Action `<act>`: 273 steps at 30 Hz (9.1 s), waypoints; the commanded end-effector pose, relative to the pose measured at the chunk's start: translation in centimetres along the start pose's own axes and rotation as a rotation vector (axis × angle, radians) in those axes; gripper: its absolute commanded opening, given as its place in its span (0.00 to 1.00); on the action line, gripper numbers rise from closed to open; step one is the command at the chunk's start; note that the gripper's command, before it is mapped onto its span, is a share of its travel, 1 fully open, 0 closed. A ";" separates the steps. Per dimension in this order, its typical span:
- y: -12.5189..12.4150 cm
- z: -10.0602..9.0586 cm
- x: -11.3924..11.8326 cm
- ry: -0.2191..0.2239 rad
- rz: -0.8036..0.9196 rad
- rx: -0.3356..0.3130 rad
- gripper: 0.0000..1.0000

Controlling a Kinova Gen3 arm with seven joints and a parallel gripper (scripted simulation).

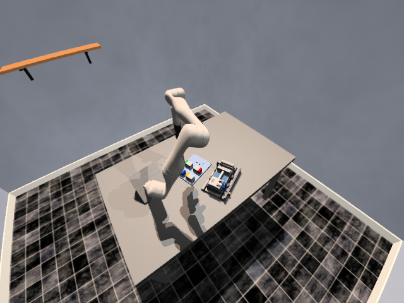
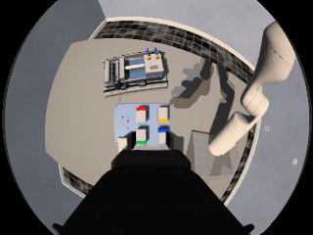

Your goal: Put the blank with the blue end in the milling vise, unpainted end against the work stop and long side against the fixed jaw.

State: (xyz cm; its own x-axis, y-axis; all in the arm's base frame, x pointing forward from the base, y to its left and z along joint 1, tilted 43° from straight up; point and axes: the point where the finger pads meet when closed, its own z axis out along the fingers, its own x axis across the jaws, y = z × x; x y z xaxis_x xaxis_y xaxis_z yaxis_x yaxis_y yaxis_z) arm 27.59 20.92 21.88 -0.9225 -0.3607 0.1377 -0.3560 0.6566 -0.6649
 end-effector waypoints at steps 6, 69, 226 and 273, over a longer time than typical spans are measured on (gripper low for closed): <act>-0.1 0.0 0.0 -0.001 0.000 -0.001 1.00; 8.1 0.0 -2.7 -0.002 0.000 -0.001 1.00; 7.2 10.7 -2.4 -0.002 0.000 -0.001 1.00; 8.9 9.8 -1.8 -0.001 0.002 -0.002 1.00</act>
State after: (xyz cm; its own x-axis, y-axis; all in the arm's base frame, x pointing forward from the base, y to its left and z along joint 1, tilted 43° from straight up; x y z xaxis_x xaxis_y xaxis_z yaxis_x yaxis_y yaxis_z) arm 27.57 20.84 8.52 -0.9231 -0.3595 0.1365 -0.3545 0.6579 -0.6645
